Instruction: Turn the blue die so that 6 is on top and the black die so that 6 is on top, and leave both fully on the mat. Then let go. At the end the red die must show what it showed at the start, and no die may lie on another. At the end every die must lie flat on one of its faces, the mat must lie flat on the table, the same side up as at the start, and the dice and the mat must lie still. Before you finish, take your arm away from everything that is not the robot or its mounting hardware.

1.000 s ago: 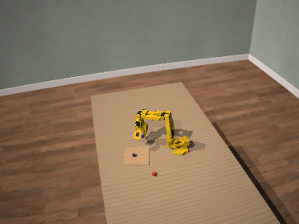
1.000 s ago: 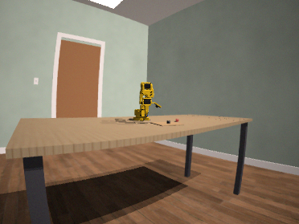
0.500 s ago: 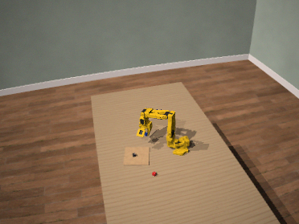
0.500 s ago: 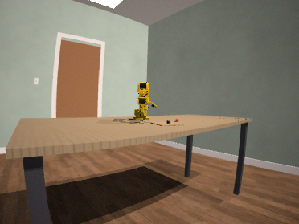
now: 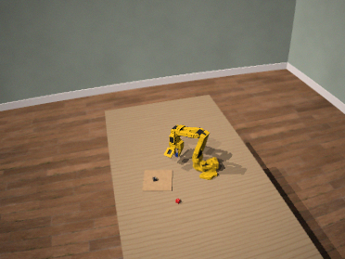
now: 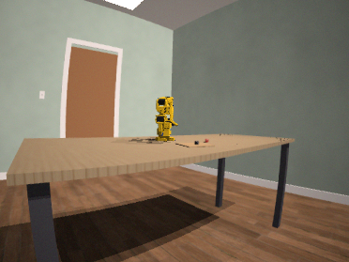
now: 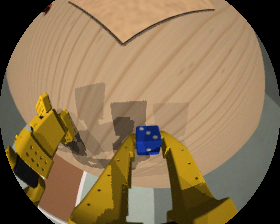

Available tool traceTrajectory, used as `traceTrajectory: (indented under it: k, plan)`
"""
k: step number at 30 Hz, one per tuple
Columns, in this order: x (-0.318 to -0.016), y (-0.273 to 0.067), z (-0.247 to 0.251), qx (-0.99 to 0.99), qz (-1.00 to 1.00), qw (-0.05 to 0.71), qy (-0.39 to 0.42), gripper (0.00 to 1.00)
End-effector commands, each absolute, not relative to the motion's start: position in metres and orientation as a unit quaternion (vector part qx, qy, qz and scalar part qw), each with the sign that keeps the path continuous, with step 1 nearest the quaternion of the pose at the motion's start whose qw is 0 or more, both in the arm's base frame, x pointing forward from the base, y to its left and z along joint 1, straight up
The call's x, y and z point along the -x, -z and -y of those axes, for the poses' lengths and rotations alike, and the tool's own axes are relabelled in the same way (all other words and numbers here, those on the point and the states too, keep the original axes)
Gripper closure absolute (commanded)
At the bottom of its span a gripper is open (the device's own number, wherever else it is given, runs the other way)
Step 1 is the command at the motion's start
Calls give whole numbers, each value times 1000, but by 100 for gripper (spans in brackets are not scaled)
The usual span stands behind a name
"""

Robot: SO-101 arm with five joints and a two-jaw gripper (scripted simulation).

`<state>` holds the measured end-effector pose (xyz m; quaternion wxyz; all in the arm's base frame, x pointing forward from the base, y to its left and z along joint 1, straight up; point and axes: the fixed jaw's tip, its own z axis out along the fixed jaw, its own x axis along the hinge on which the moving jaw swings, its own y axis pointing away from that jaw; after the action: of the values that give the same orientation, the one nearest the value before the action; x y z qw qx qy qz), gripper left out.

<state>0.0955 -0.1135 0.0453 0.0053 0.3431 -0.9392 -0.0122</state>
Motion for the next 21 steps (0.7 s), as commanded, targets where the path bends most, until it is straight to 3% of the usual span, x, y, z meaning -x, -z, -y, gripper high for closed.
traceTrajectory:
  k: [1, 21]
  plan:
    - [-97, -50, 118, -341, 940, -5, -13, 100]
    - [-97, -52, 117, -341, 940, -7, -20, 100]
